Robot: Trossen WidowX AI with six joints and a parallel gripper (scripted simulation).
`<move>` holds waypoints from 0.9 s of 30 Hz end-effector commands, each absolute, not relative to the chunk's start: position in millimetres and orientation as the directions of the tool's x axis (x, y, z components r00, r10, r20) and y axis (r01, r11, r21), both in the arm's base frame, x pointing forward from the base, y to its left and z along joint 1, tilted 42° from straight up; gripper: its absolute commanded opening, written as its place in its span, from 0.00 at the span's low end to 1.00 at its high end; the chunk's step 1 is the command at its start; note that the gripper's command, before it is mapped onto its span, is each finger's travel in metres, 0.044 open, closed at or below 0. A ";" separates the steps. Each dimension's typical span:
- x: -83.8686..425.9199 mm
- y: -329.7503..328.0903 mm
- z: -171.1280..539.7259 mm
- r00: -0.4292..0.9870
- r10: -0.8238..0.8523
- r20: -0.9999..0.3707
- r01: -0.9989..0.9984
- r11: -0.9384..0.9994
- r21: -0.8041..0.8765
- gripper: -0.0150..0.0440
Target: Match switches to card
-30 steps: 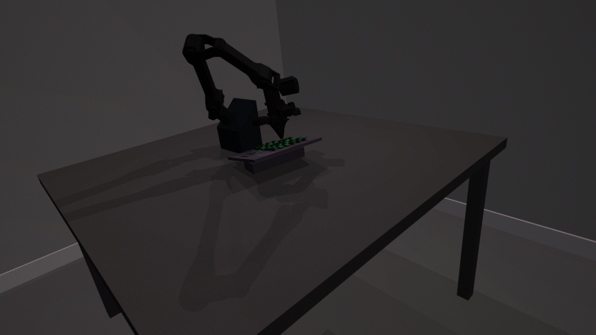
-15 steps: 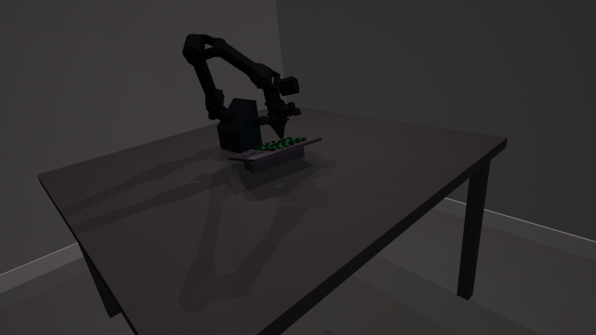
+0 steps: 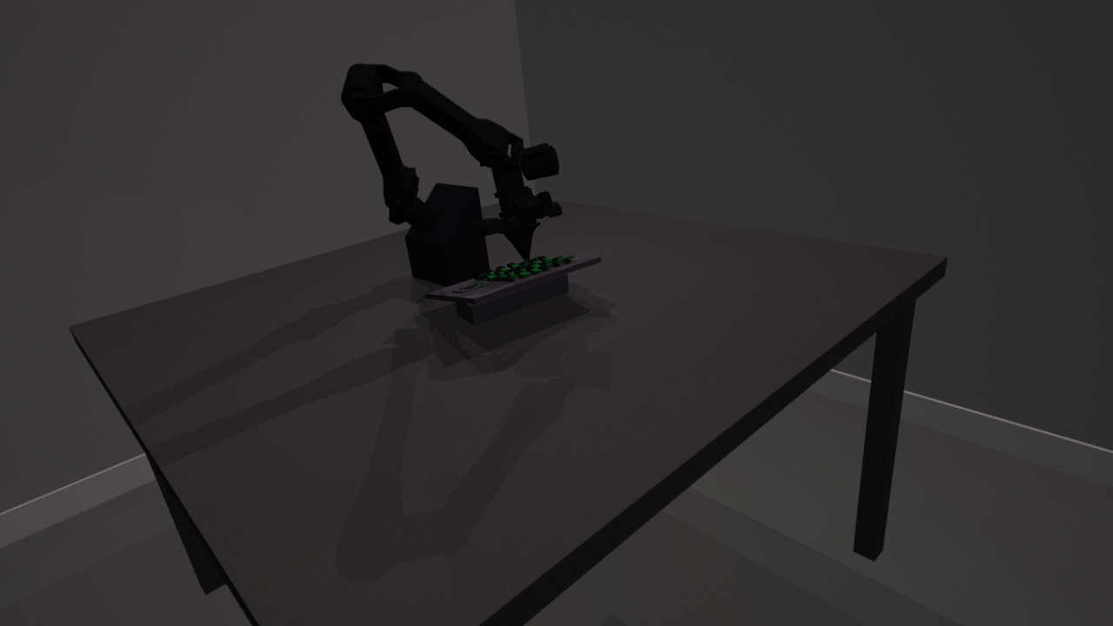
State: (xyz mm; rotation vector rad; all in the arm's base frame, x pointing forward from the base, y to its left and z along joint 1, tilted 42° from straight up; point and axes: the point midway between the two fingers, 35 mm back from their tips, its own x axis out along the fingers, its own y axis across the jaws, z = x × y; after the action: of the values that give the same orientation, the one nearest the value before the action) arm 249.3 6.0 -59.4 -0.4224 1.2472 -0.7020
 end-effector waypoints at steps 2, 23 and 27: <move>248.6 4.5 -60.3 0.152 -0.691 -0.707 0.246 0.719 -0.650 0.25; 249.1 2.6 -62.3 0.152 -0.691 -0.707 0.246 0.719 -0.650 0.25; 249.2 2.2 -62.6 0.152 -0.691 -0.707 0.246 0.719 -0.650 0.25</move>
State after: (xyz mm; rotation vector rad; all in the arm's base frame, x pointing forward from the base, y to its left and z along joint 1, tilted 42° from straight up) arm 250.3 3.5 -61.7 -0.4220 1.2457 -0.7020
